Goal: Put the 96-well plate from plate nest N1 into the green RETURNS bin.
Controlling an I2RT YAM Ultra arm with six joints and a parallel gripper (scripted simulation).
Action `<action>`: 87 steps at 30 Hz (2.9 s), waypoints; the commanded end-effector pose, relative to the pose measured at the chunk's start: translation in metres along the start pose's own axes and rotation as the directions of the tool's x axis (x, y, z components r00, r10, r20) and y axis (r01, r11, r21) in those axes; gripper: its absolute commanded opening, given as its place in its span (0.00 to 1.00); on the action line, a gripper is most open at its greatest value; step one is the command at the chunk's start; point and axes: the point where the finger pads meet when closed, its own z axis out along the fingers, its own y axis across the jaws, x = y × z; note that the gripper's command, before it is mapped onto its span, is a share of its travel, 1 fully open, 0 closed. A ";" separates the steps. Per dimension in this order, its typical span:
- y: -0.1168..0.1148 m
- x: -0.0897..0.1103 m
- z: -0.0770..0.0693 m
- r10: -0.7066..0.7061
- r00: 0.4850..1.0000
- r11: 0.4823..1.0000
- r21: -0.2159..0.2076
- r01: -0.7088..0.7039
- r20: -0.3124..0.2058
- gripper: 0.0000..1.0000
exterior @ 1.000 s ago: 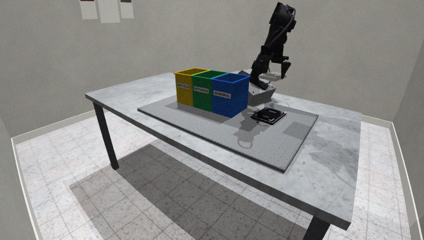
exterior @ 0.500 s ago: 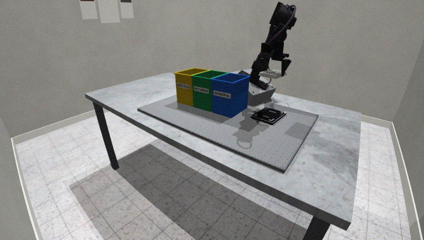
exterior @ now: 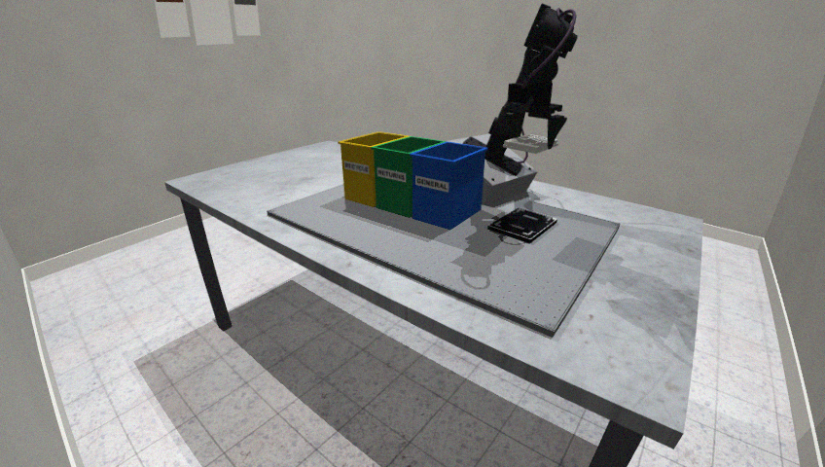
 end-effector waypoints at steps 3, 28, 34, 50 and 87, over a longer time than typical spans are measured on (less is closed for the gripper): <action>0.005 -0.006 -0.021 -0.015 0.998 0.999 -0.031 0.017 0.065 0.00; 0.005 -0.006 -0.021 -0.015 0.998 0.999 -0.031 0.017 0.065 0.00; 0.000 -0.007 -0.020 -0.081 0.995 0.996 -0.031 0.083 0.064 0.00; -0.051 -0.012 -0.009 -0.101 0.994 0.995 -0.017 0.102 0.029 0.00; -0.159 -0.053 -0.011 -0.113 0.992 0.994 0.002 0.113 0.057 0.00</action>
